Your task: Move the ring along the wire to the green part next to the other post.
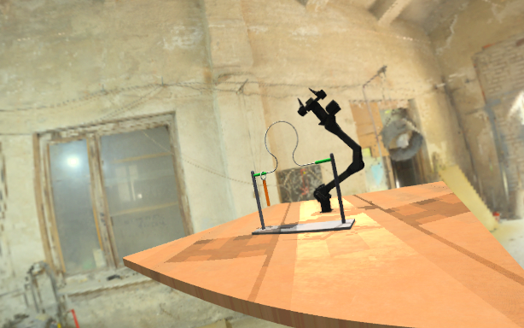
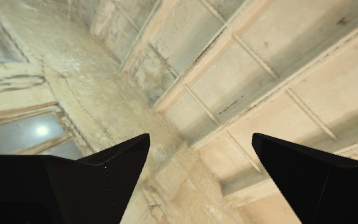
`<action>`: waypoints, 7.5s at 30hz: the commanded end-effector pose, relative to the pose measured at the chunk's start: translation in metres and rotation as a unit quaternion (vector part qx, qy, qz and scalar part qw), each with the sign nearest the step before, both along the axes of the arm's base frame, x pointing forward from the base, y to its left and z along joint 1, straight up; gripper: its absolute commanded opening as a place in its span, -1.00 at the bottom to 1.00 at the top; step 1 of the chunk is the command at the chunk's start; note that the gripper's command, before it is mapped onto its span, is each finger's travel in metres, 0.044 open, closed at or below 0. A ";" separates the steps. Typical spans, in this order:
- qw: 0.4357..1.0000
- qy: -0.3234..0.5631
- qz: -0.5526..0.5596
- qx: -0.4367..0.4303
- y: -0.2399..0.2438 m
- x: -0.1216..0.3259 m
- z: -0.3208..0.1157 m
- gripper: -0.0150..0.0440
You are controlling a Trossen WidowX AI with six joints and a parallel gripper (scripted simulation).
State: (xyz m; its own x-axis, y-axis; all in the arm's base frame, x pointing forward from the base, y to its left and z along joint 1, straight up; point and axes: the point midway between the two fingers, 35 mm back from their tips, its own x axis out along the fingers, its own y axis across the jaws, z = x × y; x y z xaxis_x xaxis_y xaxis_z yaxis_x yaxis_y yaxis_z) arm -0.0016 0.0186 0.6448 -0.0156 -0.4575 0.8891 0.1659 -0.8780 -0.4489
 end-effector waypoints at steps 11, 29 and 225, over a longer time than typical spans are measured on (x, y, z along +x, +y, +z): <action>0.983 0.040 0.148 0.098 -0.140 0.035 -0.036 0.05; 0.843 0.065 0.423 0.325 -0.312 0.134 -0.234 0.05; 0.197 -0.081 0.718 0.663 -0.152 0.335 -0.492 -1.00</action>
State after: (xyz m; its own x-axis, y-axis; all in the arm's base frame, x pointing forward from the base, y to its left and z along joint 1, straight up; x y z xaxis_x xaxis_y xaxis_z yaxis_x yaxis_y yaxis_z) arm 0.3333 -0.1320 0.1521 0.9964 0.0833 0.0126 -0.0831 0.9964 -0.0179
